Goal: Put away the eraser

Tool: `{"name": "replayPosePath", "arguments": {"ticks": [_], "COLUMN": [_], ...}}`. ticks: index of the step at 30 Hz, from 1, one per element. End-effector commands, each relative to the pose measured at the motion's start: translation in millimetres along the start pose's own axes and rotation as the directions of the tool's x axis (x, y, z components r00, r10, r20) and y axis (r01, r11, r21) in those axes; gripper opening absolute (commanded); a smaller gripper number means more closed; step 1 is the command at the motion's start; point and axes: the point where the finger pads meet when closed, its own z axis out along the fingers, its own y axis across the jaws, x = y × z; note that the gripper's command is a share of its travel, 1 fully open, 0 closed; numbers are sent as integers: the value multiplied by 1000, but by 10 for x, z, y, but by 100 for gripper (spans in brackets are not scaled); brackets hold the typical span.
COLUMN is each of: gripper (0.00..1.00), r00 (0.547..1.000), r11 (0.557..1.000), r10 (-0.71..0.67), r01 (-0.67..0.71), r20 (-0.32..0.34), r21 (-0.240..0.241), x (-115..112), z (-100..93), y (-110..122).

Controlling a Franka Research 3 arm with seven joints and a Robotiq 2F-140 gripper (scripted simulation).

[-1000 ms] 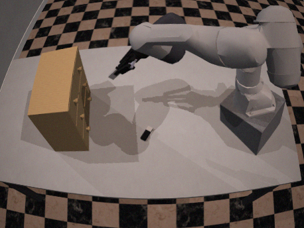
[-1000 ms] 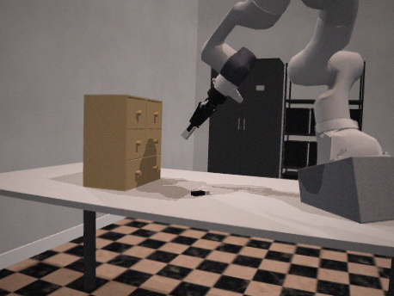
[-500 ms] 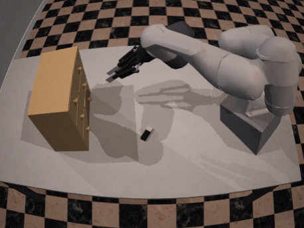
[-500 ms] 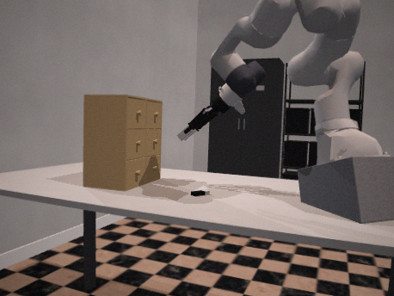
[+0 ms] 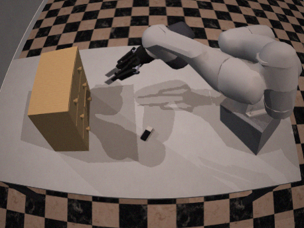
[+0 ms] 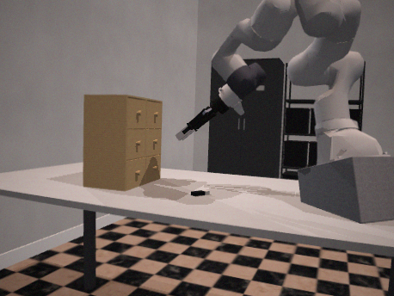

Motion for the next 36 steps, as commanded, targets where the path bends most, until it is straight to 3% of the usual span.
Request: {"name": "replayPosePath", "arguments": {"ticks": [1,12,25,36], "gripper": [20,20,20,20], "r00": [1000,1000,1000,1000], "r11": [1000,1000,1000,1000], "r10": [-12,-12,-12,-12], "r01": [12,12,12,12], "r20": [1,1,1,1], "r21": [-4,-4,-4,-4], "x": [8,-18,-174,-251], "z": [6,67,437,618], "y": [4,5,8,10]}}
